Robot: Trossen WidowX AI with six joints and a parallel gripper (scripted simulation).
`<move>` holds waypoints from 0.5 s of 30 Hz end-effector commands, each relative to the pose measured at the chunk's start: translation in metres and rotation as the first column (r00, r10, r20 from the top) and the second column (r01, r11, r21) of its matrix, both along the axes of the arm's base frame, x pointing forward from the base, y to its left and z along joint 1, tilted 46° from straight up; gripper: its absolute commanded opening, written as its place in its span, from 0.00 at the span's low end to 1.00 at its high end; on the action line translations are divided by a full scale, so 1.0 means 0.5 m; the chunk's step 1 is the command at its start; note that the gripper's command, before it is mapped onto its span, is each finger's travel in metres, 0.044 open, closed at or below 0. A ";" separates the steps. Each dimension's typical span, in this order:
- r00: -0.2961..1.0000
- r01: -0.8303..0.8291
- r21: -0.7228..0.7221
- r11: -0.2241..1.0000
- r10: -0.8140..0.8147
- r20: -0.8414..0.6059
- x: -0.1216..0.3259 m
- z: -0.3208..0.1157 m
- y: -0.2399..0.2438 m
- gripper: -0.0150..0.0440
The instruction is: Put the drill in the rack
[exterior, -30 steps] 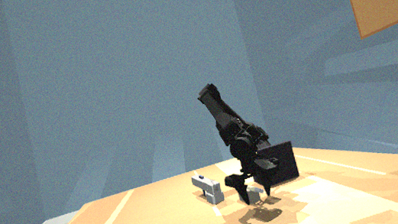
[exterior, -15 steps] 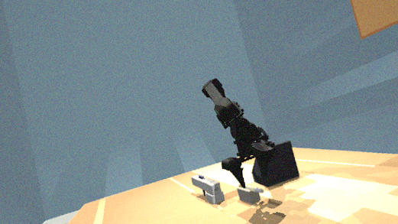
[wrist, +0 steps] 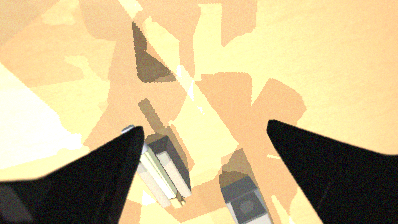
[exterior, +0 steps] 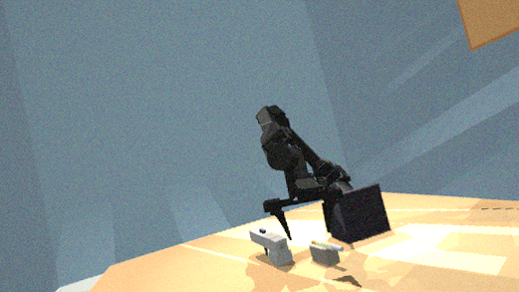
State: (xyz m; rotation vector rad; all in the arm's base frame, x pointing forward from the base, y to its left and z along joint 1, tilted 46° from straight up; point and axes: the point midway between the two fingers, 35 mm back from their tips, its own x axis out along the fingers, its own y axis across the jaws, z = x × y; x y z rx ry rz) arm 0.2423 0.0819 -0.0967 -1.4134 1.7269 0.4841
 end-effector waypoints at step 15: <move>0.424 0.450 0.484 0.751 -0.656 0.624 0.376 0.171 -0.087 1.00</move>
